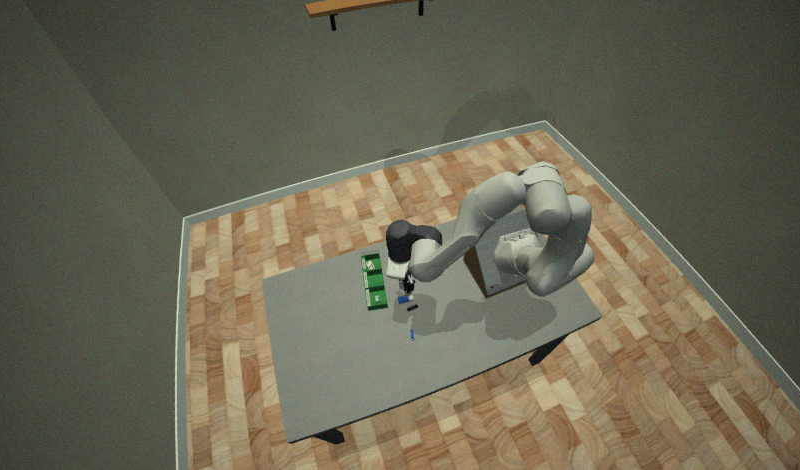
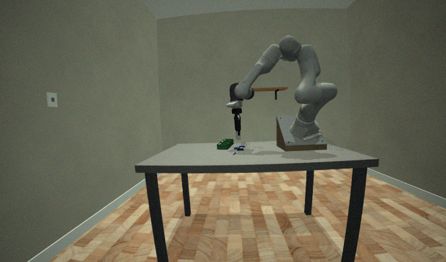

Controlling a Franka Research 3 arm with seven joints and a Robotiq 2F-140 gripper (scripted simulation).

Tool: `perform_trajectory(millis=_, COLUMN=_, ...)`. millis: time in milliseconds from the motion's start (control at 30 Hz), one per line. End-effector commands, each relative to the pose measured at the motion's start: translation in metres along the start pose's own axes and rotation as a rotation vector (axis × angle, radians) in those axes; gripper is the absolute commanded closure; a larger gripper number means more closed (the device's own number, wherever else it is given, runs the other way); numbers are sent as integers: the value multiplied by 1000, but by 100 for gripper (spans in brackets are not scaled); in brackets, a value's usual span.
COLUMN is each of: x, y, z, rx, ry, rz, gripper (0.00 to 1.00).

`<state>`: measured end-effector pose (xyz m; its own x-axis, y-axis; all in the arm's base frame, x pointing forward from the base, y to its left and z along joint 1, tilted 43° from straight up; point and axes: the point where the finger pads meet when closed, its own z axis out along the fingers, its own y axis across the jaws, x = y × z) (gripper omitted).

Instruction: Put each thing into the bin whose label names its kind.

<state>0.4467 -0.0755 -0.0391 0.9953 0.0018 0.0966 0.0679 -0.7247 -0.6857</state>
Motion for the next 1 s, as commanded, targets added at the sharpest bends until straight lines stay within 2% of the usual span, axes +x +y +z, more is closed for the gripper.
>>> perform_trajectory(millis=0, x=3, y=0, z=0, rx=-8, ry=14, rz=156, gripper=77)
perform_trajectory(millis=67, x=3, y=0, z=0, rx=-8, ry=14, rz=156, gripper=77)
perform_trajectory(millis=267, x=3, y=0, z=0, rx=-14, ry=26, rz=290, gripper=77)
perform_trajectory(millis=967, x=1, y=1, z=0, rx=-14, ry=26, rz=290, gripper=77)
